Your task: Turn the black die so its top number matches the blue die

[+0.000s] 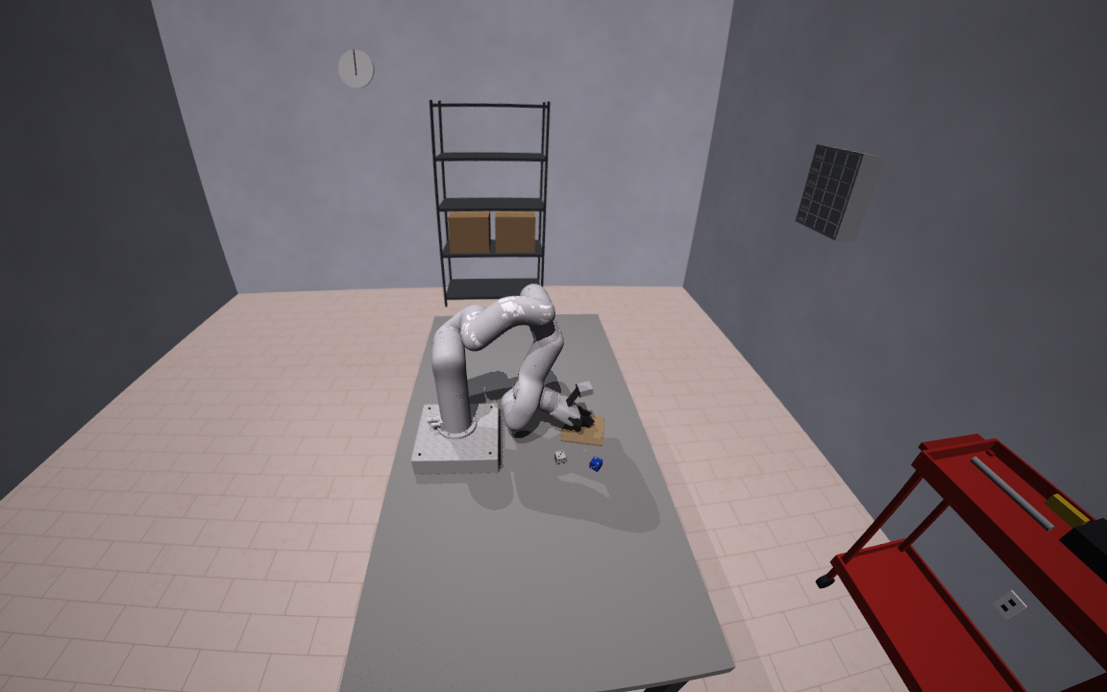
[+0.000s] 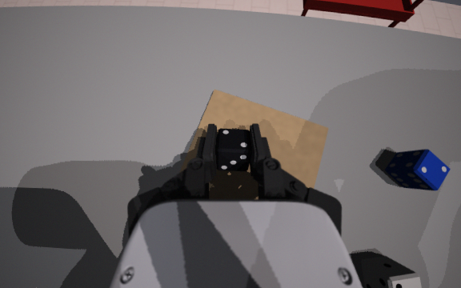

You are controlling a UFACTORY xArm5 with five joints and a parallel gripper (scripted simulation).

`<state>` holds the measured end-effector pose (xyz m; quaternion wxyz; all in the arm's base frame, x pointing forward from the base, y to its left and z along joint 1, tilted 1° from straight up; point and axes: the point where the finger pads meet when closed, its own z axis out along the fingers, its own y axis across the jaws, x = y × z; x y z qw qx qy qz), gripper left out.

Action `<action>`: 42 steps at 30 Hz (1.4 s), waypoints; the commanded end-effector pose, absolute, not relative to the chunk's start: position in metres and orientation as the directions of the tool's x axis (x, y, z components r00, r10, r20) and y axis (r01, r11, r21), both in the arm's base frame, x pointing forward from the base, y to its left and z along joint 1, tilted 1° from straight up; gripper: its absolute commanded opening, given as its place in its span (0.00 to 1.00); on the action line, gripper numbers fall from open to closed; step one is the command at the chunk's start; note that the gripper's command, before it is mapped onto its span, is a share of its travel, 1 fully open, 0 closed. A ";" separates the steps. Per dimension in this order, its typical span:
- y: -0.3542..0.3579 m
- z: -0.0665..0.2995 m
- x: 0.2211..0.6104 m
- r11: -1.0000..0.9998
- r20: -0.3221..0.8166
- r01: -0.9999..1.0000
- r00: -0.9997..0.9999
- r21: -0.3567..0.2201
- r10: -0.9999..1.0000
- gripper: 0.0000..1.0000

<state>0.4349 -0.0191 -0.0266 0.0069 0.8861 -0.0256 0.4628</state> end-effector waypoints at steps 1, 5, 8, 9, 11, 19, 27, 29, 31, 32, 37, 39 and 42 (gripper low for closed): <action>-0.019 -0.028 0.435 -0.999 0.821 -0.052 0.570 -0.012 -0.039 0.27; -0.019 -0.029 0.435 -0.999 0.821 -0.052 0.570 -0.012 -0.039 0.27; -0.019 -0.029 0.435 -0.999 0.821 -0.052 0.570 -0.012 -0.039 0.27; -0.019 -0.029 0.435 -0.999 0.821 -0.052 0.570 -0.012 -0.039 0.27; -0.019 -0.029 0.435 -0.999 0.821 -0.052 0.570 -0.012 -0.039 0.27; -0.019 -0.029 0.435 -0.999 0.821 -0.052 0.570 -0.012 -0.039 0.27; -0.019 -0.029 0.435 -0.999 0.821 -0.052 0.570 -0.012 -0.039 0.27; -0.019 -0.029 0.435 -0.999 0.821 -0.052 0.570 -0.012 -0.039 0.27; -0.019 -0.029 0.435 -0.999 0.821 -0.052 0.570 -0.012 -0.039 0.27; -0.019 -0.029 0.435 -0.999 0.821 -0.052 0.570 -0.012 -0.039 0.27; -0.019 -0.029 0.435 -0.999 0.821 -0.052 0.570 -0.012 -0.039 0.27; -0.019 -0.029 0.435 -0.999 0.821 -0.052 0.570 -0.012 -0.039 0.27; -0.019 -0.029 0.435 -0.999 0.821 -0.052 0.570 -0.012 -0.039 0.31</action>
